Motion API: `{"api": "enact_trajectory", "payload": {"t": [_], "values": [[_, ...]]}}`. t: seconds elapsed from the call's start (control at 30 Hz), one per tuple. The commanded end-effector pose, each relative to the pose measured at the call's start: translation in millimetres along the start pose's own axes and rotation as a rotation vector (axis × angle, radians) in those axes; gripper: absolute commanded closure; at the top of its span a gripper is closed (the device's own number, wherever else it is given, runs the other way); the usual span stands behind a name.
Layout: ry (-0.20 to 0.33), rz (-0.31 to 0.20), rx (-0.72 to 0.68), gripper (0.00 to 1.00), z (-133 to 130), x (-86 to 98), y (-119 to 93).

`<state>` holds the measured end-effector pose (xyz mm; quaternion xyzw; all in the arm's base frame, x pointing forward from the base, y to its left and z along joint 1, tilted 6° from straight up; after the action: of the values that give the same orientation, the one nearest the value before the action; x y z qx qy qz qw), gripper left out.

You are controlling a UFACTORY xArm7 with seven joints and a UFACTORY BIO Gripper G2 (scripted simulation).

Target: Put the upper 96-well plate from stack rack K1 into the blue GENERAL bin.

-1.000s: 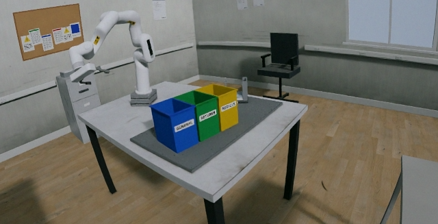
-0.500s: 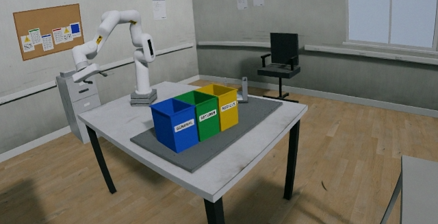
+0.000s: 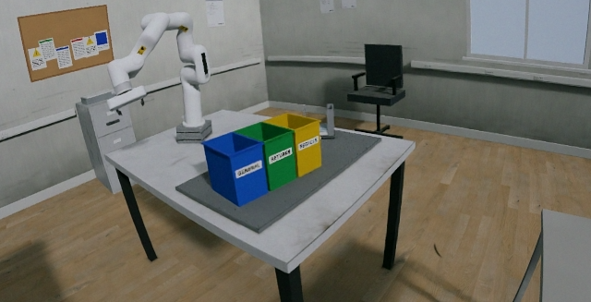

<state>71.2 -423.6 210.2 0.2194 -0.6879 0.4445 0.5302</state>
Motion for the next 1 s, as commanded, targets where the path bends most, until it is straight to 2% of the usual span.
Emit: {"api": "enact_trajectory", "payload": {"t": [0.0, 0.1, 0.17, 0.47, 0.53, 0.67, 0.73, 0.97], "values": [[-0.007, 0.007, 0.183, 0.63, -8, -3.8, -11], [-0.014, 0.01, 0.283, 0.63, -13, -6.7, -18], [-0.014, 0.01, 0.283, 0.63, -13, -6.7, -18], [-0.04, 0.021, 0.582, 0.63, -32, -15.4, -45], [-0.042, 0.022, 0.603, 0.63, -32, -15.4, -44], [-0.057, 0.03, 0.736, 0.63, -43, -19.6, -59], [-0.057, 0.03, 0.736, 0.63, -43, -19.6, -59], [-0.082, 0.044, 0.938, 0.63, -59, -24.6, -77]]}}
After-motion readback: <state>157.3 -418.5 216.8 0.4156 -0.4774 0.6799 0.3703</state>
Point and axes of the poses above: the point midway between the two finger pads, its own y axis out along the fingers, its own z axis across the jaws, x = y × z, the point moved 5 cm from there along -y, back along the fingers, and after that the axes turned 12 degrees about y, right-handed, at the moved point
